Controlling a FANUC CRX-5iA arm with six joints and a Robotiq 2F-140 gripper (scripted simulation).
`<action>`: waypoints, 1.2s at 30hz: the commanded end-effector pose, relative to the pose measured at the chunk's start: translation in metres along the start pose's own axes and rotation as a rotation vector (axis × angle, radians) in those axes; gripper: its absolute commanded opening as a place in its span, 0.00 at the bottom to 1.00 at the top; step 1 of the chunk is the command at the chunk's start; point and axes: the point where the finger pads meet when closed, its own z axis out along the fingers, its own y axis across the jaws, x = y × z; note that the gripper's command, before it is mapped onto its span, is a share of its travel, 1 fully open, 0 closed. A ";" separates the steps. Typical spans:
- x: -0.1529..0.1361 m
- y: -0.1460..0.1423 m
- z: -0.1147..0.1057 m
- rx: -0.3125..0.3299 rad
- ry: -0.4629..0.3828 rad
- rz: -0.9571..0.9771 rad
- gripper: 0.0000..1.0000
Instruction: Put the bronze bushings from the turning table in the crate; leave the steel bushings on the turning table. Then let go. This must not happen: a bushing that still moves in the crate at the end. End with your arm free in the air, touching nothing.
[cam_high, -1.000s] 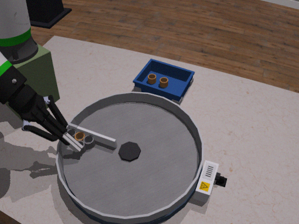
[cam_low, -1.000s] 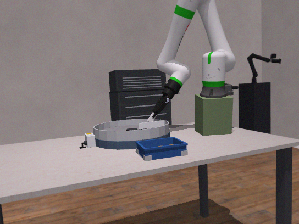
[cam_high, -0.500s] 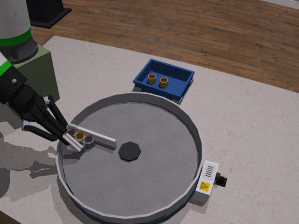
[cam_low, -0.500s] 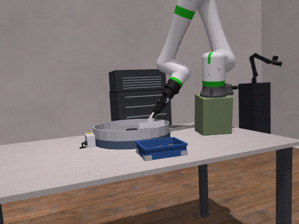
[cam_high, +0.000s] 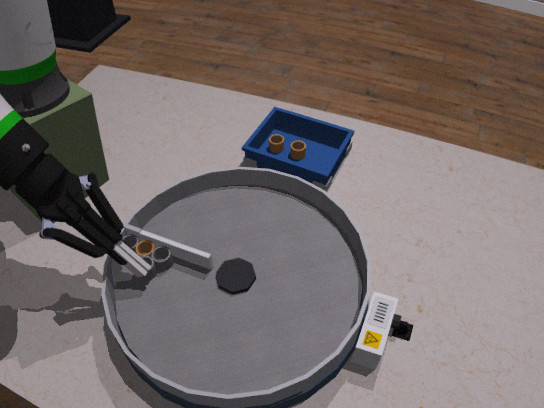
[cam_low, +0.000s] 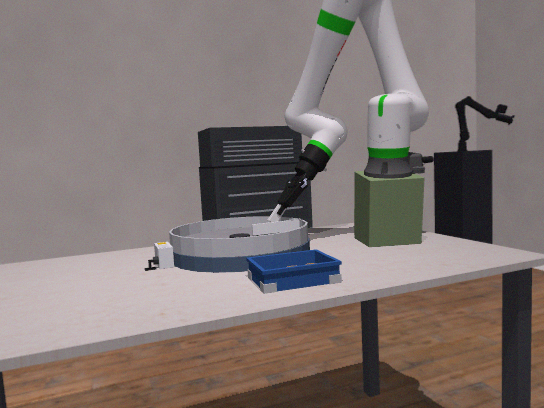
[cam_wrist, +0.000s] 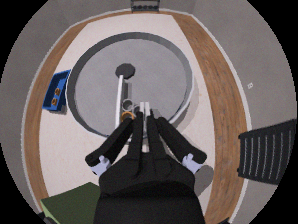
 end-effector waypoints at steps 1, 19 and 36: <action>0.000 -0.001 0.000 0.001 0.000 0.000 0.00; 0.015 -0.001 -0.018 0.001 0.000 0.000 0.00; 0.044 -0.001 -0.053 0.001 0.000 0.000 0.00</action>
